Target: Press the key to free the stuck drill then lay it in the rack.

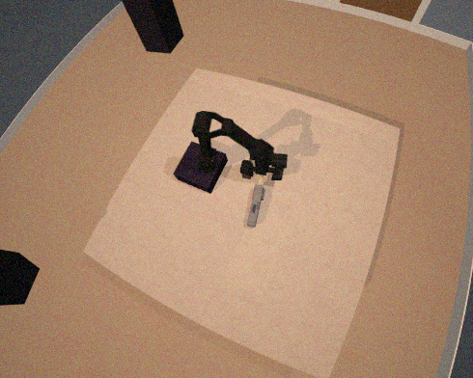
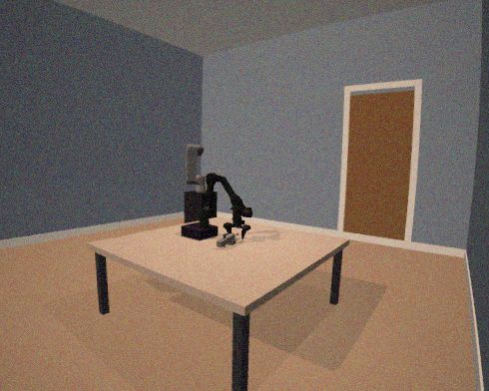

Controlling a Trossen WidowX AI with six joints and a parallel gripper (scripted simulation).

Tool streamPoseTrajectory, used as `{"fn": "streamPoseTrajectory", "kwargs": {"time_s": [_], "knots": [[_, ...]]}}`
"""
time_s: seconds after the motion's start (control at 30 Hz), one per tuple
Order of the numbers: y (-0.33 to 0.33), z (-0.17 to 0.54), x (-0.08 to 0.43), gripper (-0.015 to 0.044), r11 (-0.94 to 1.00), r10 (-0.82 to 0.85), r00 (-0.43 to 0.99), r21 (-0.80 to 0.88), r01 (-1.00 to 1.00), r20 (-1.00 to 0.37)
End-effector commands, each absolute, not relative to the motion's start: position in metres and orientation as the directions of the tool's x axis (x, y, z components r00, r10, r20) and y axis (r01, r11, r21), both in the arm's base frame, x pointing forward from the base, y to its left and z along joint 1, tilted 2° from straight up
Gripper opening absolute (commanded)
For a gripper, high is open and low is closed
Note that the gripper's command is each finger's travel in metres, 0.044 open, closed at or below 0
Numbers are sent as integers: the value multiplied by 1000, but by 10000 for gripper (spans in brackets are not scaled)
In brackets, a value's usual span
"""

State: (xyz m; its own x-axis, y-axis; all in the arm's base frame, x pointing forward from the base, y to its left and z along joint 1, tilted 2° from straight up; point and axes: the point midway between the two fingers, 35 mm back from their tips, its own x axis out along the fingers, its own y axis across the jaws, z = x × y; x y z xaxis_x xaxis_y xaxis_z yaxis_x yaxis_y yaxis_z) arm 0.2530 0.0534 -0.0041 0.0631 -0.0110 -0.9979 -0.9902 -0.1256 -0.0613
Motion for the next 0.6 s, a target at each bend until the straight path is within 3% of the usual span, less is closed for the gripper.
{"fn": "streamPoseTrajectory", "kwargs": {"time_s": [0.0,0.5,0.57], "knots": [[51,-5,253,440,-129,-12,62,-60,-990,-998],[45,-8,254,440,-129,-12,62,-60,-990,-998],[48,-7,254,387,-126,-7,64,-63,-990,-998]]}}
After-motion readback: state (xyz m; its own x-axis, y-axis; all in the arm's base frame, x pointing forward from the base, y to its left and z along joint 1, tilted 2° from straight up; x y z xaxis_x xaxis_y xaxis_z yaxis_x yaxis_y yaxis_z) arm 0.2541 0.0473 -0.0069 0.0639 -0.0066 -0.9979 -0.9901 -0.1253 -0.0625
